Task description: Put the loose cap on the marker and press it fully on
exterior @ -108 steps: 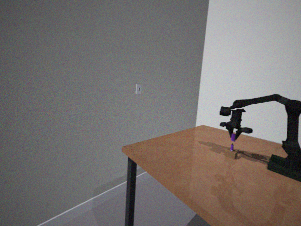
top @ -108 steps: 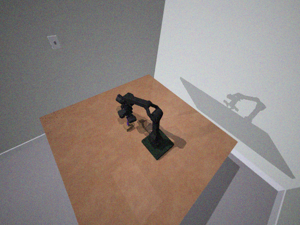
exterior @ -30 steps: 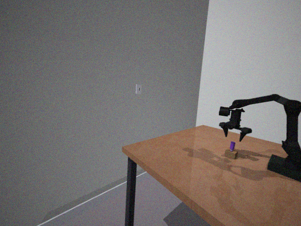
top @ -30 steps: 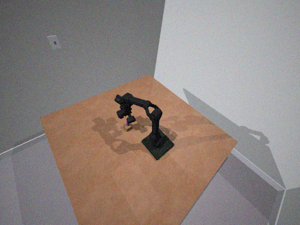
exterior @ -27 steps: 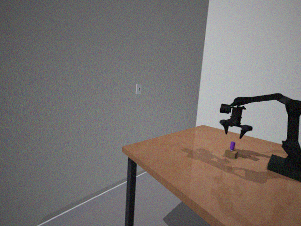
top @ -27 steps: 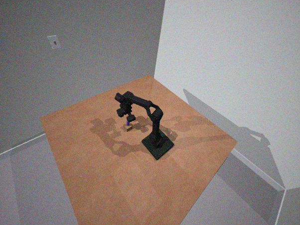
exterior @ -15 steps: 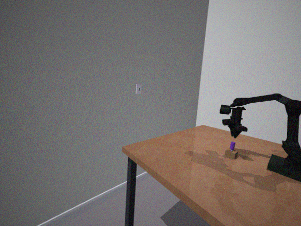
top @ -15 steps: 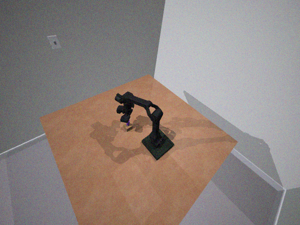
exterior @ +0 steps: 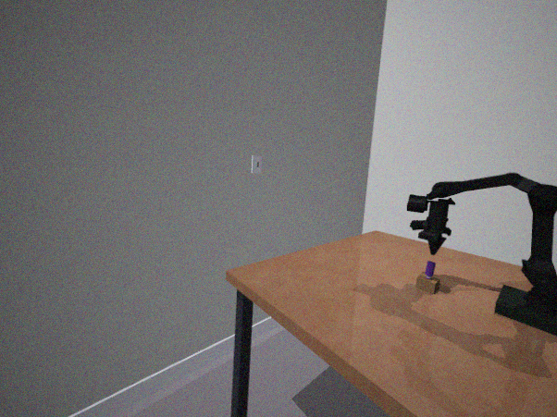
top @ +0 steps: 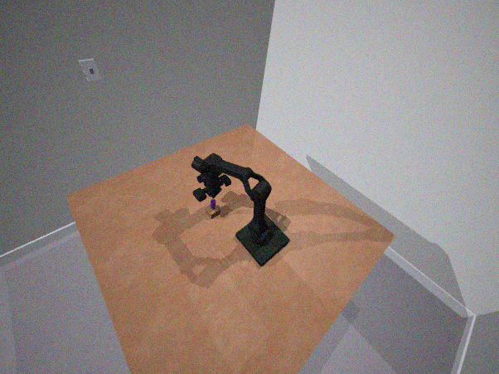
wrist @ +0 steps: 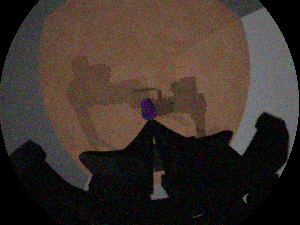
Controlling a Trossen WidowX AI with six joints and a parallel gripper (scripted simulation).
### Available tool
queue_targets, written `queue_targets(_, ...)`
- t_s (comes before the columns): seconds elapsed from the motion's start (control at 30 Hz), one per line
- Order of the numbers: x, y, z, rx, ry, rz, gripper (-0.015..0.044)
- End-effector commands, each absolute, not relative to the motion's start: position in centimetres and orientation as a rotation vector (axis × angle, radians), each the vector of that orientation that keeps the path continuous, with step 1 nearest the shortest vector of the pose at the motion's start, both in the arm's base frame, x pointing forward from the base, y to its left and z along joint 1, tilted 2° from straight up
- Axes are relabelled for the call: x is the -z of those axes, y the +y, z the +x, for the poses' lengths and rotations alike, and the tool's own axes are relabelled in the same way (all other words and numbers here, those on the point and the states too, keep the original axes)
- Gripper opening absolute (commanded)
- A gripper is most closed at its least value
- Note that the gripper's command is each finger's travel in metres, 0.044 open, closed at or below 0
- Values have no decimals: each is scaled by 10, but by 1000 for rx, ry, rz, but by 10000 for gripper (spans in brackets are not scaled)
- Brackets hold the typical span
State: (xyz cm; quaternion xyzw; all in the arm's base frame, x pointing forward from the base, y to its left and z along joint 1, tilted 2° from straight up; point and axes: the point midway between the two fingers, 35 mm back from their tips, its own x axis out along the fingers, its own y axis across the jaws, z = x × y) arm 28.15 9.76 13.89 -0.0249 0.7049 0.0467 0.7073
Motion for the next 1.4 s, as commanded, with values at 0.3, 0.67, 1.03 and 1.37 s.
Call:
queue_targets(0.3,-127,98,282,-94,1565,-41,0)
queue_targets(0.67,-112,99,282,-94,1565,-41,0)
queue_targets(1.03,-99,100,283,-94,1565,-41,0)
queue_targets(1.37,-131,100,287,-99,1555,-43,0)
